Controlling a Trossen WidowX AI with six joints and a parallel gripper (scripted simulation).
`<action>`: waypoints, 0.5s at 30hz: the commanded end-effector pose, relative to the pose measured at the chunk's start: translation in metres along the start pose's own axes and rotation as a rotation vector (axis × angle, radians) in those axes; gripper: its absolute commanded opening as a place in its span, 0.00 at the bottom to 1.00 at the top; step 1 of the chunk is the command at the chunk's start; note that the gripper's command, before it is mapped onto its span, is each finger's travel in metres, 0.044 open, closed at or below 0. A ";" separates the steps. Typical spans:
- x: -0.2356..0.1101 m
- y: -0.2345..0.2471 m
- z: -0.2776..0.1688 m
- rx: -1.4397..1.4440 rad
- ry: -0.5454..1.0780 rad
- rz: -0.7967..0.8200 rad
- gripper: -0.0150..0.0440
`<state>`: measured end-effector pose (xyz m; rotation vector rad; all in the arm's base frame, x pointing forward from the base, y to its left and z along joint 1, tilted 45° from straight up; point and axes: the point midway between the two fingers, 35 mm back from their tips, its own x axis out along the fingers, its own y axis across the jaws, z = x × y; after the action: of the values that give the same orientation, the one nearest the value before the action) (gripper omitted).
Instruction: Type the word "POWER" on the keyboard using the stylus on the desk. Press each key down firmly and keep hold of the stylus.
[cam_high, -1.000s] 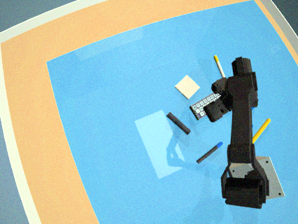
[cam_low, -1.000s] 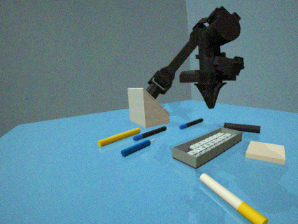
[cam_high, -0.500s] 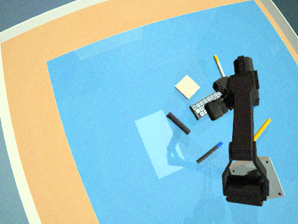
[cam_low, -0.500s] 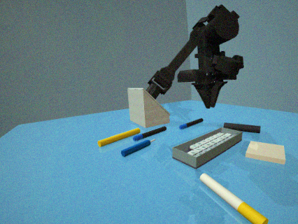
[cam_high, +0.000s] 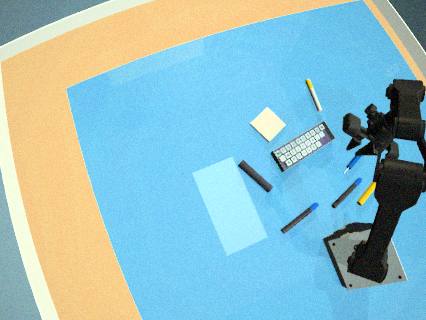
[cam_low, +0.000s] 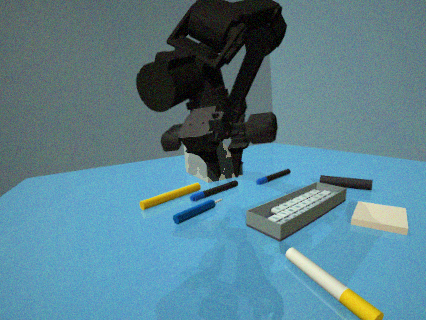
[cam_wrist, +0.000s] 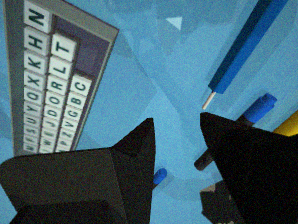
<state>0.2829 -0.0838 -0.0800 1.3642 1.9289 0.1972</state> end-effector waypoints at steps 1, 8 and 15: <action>0.013 -0.047 0.013 0.282 0.131 0.066 0.51; 0.018 -0.060 0.018 0.372 0.178 0.089 0.51; 0.020 -0.060 0.019 0.372 0.178 0.090 0.51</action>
<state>0.2491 -0.0992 -0.1299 1.7124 2.1154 0.0089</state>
